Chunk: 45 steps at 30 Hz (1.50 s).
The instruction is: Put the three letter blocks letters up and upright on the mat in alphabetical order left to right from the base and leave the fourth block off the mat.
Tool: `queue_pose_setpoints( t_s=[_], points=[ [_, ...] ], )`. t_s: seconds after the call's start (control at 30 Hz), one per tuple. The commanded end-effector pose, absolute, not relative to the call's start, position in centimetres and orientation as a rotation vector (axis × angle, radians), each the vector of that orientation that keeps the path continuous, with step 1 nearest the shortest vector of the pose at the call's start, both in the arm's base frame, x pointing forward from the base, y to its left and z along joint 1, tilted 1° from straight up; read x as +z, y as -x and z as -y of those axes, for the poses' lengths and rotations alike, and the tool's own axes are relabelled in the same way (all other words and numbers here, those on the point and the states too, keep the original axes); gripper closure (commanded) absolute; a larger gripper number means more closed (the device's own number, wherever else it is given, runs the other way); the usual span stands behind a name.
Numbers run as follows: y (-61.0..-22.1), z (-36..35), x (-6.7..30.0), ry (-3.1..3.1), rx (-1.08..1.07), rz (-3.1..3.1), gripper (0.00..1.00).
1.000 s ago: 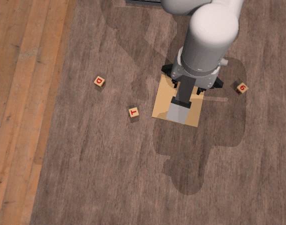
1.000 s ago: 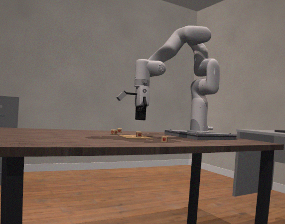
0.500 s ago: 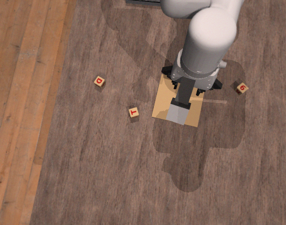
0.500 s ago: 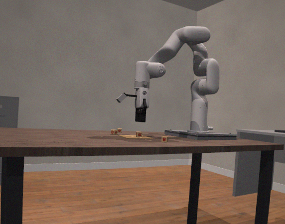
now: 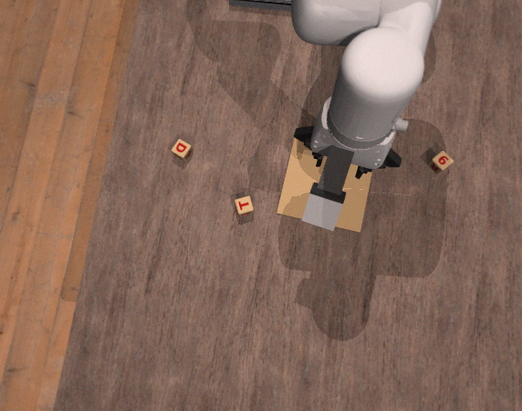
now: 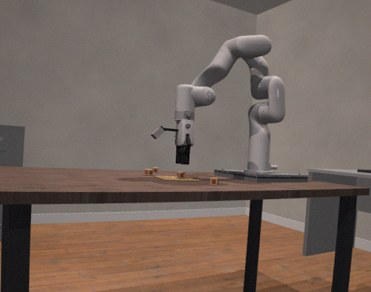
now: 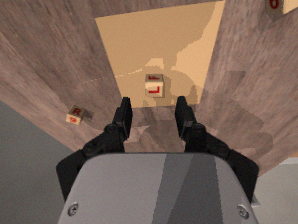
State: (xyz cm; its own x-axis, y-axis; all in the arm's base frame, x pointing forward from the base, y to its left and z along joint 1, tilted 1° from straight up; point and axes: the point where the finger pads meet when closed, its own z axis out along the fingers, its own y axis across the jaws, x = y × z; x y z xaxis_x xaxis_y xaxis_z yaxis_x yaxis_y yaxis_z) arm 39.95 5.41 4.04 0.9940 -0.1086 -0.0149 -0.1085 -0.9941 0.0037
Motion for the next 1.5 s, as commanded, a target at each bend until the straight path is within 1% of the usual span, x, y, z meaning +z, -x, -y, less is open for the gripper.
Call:
queue_pose_setpoints(
  t_s=[0.0,0.37,1.47],
  points=[
    [-40.1,-5.4,3.5,-3.135,-0.018,0.171,0.37],
    [-40.1,-5.4,2.3,-3.135,-0.018,0.171,0.37],
    [-40.1,-5.4,2.0,-3.135,-0.018,0.171,0.37]
  ],
)
